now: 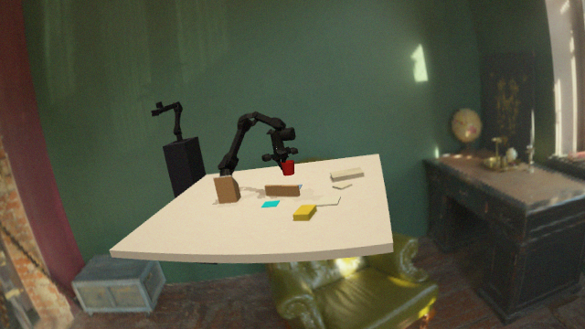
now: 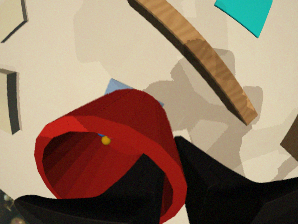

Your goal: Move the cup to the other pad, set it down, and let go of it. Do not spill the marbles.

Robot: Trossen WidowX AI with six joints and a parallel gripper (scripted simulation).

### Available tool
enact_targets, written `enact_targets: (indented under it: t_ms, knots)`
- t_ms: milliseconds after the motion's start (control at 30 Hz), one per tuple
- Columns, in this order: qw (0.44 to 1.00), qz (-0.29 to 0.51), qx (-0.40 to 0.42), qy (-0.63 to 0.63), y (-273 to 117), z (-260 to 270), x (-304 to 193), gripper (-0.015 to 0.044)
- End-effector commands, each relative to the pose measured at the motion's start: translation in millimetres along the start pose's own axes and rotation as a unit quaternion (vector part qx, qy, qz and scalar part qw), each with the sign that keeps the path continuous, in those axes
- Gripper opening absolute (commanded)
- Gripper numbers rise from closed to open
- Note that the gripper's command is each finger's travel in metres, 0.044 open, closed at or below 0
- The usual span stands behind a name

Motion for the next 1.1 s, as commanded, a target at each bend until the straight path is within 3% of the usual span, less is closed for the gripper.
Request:
enact_targets:
  t_ms: [0,1067]
  knots:
    - [1.0,0.005,-0.006,0.002,1.9,-12.9,7.0,0.0]
    - [1.0,0.003,-0.008,0.002,-6.0,-91.9,50.0,0.0]
Point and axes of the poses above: the point midway between the two fingers, 35 mm back from their tips, its own y axis out along the fingers, its own z axis across the jaws, x = y × z, the point moved 8 cm from there along -y, back along the fingers, and after that the axes turned 14 degrees about -y, right-handed, at the moved point
